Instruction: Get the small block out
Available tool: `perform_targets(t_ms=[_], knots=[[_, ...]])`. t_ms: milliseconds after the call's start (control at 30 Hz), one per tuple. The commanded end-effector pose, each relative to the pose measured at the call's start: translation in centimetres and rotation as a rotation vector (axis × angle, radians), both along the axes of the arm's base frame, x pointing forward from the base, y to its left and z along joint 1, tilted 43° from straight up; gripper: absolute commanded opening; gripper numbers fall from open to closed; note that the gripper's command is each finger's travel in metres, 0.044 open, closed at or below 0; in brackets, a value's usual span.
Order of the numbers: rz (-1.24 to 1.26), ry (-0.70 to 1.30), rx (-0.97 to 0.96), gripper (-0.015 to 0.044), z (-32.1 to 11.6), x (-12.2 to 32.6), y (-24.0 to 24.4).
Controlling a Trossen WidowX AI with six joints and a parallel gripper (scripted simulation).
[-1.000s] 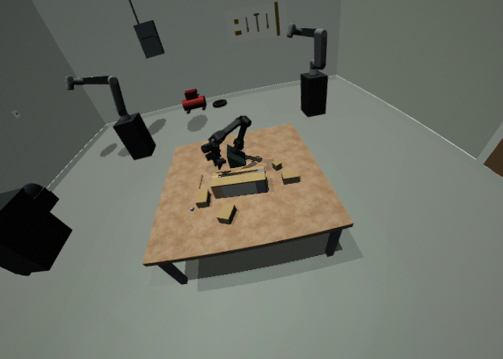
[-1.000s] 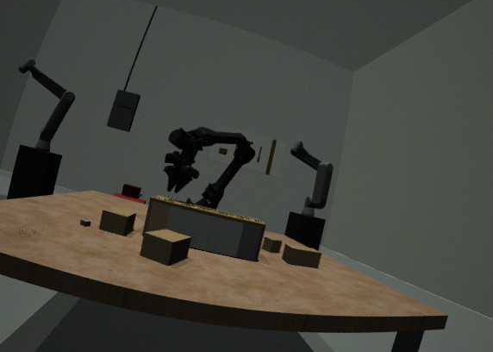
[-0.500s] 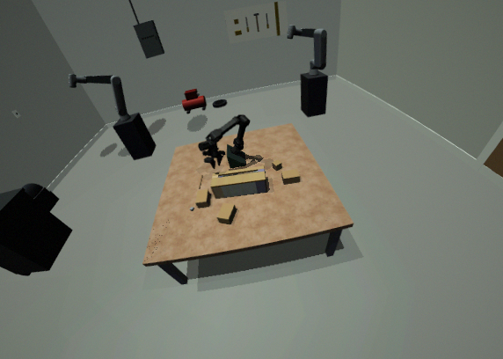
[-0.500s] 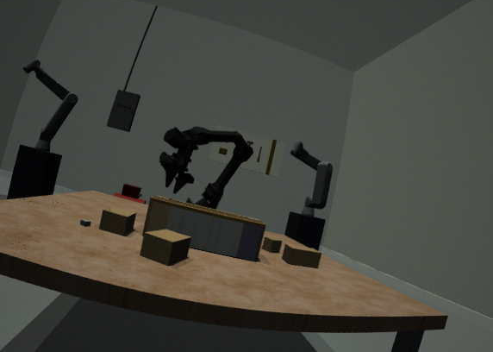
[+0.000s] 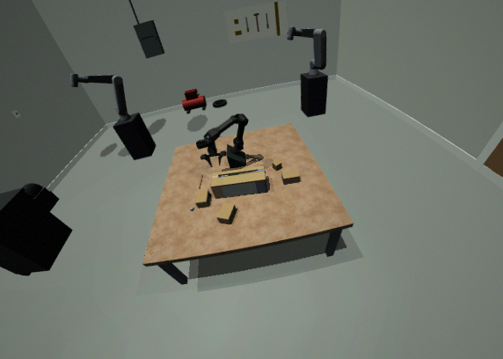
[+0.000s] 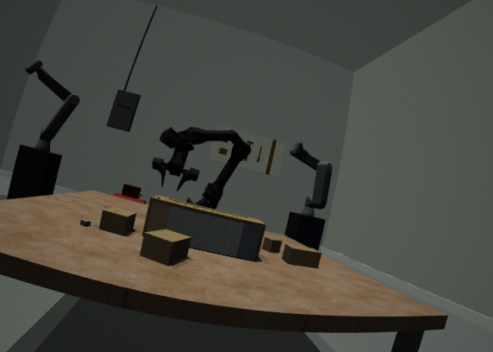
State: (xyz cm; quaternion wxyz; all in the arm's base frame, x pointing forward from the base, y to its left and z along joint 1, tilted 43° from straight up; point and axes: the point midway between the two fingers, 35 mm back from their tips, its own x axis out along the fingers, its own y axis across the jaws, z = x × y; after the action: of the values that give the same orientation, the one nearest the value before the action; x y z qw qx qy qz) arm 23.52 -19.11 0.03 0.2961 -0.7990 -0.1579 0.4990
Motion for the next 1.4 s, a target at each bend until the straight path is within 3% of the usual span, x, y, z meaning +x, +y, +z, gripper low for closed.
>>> perform_targets(t_ms=[0,133,367,1367], knots=[[-0.065,0.032,0.044,0.0285,-0.1,-0.1,0.0],[-0.065,0.032,0.043,0.0285,-0.3,0.0,0.1],[-0.065,0.03,0.046,0.0285,-6.9,0.7,6.1],[-0.065,0.03,0.047,0.0285,-10.0,1.1,8.7]])
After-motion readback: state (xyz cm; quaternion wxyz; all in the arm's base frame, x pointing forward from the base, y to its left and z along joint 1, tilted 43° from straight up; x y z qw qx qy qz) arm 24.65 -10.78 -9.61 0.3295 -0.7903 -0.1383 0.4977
